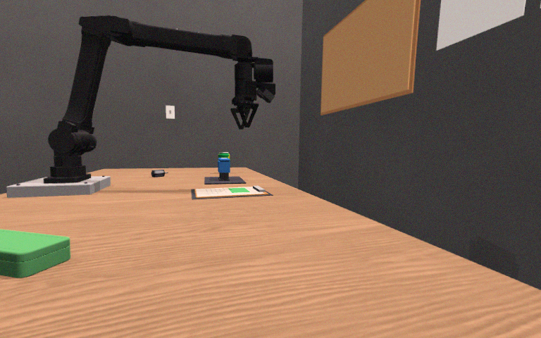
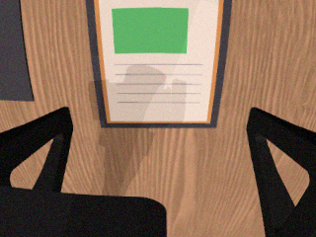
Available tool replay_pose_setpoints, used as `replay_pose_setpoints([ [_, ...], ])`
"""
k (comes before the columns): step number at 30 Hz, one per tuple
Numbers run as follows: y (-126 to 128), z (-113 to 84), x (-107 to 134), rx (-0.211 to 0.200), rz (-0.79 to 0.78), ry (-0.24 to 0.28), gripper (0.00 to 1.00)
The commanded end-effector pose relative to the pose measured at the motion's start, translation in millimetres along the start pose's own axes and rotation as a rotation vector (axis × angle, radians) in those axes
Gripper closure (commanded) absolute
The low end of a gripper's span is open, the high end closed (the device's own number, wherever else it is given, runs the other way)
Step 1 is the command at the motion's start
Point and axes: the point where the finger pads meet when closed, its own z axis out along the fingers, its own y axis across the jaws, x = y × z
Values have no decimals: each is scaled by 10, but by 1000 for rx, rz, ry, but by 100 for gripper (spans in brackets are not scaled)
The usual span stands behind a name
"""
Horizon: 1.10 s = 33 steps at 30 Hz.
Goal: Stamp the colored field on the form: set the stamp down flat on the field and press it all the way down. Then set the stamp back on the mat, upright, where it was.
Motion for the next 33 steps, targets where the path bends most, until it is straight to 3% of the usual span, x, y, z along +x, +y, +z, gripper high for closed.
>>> replay_pose_setpoints([
  [1, -32, -26, -99, 3, 16, -3, 0],
  [5, -32, -26, -99, 3, 16, -3, 0],
  [8, -31, 393, -52, -2, 18, 14, 0],
  [11, -62, 1097, -15, -2, 22, 15, 0],
  [12, -62, 1097, -15, -2, 22, 15, 0],
  [14, -64, 1331, 21, -3, 22, 15, 0],
  [16, -64, 1331, 21, -3, 22, 15, 0],
  [17, -129, 1139, -193, 14, 22, -40, 0],
  [18, -125, 1139, -194, 14, 21, -40, 0],
  [19, -132, 877, -216, 27, 21, -84, 0],
  [22, -129, 877, -215, 27, 21, -83, 0],
  [24, -123, 879, -194, 24, 21, -75, 0],
  [26, -113, 1140, -174, 11, 20, -31, 0],
  [28, -43, 1344, 42, -5, 19, 24, 0],
  [33, -41, 1344, 48, -6, 19, 27, 0],
])
